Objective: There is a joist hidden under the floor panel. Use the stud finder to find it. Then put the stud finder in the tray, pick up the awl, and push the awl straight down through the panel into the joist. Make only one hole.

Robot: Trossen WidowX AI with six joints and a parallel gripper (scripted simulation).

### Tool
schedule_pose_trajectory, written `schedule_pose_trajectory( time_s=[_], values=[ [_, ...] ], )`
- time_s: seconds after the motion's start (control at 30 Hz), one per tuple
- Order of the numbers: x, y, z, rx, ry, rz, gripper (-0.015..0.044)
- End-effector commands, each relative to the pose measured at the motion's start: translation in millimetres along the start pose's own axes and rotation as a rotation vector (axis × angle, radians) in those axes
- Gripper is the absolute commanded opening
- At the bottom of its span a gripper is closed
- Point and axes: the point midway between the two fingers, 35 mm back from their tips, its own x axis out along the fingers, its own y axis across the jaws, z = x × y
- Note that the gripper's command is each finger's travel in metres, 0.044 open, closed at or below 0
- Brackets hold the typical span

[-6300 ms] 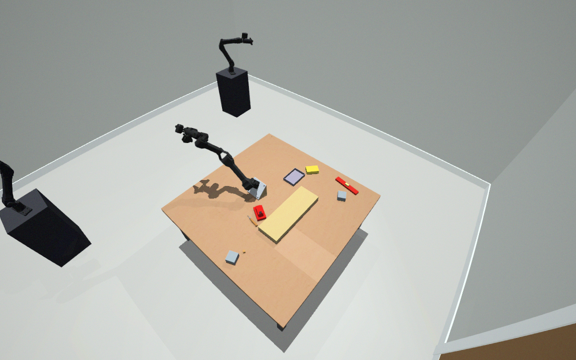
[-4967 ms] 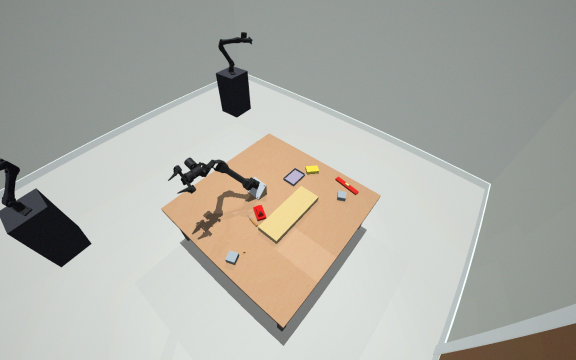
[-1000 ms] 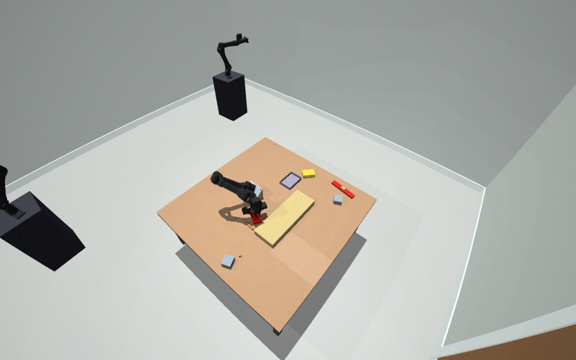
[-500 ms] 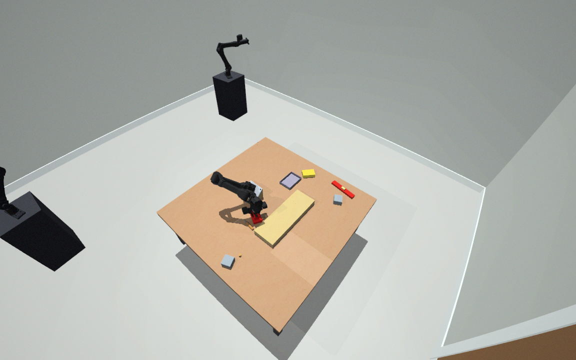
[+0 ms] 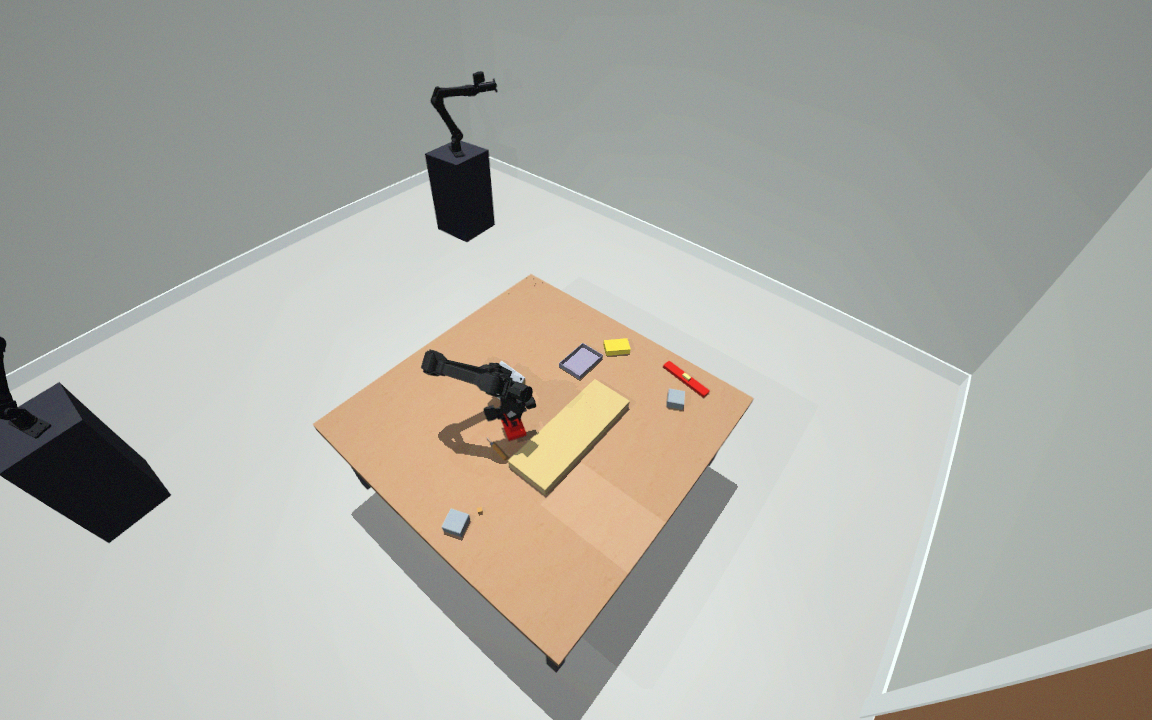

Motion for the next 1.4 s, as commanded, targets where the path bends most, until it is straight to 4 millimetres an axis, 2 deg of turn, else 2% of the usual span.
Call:
schedule_pose_trajectory(
  time_s=[0.0, 0.23, 0.47, 0.93, 1.37],
  values=[
    [-19, -1, 6, 0.006, -0.011, -0.006, 0.0],
    [-47, -6, 12, 0.004, -0.027, -0.02, 0.0],
    [-48, -3, 22, -0.028, -0.018, -0.011, 0.0],
    [-47, 16, 84, -0.212, 0.007, 0.046, 0.0],
    [-35, 28, 146, -0.384, -0.008, 0.094, 0.0]
  ],
)
